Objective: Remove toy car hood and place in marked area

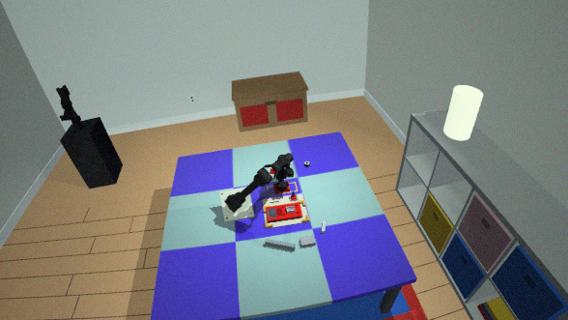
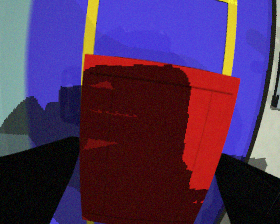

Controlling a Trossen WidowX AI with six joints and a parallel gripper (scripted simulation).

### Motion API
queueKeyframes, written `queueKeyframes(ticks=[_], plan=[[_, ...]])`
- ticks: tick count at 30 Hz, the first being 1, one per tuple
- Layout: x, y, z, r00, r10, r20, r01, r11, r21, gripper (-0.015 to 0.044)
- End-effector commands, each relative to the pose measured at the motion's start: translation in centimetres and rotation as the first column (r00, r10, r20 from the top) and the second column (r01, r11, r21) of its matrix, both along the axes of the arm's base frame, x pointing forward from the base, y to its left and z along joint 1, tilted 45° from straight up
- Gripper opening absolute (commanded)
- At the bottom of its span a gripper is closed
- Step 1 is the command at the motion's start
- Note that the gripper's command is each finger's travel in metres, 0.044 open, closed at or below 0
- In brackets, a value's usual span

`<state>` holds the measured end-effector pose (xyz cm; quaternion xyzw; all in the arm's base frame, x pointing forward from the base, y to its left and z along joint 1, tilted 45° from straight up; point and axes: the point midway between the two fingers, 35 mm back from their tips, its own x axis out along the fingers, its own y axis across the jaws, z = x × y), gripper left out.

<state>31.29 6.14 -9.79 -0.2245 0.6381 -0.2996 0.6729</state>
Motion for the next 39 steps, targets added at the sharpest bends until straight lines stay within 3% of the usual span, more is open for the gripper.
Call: queueKeyframes(ticks=[1, 10, 39], plan=[[0.0, 0.4, 0.4, 1.000, 0.000, 0.000, 0.000, 1.000, -0.001, 0.0440], [-0.1, 5.1, 5.0, 1.000, 0.001, 0.000, -0.001, 1.000, -0.008, 0.0440], [-0.1, 5.1, 5.0, 1.000, 0.001, 0.000, -0.001, 1.000, -0.008, 0.0440]])
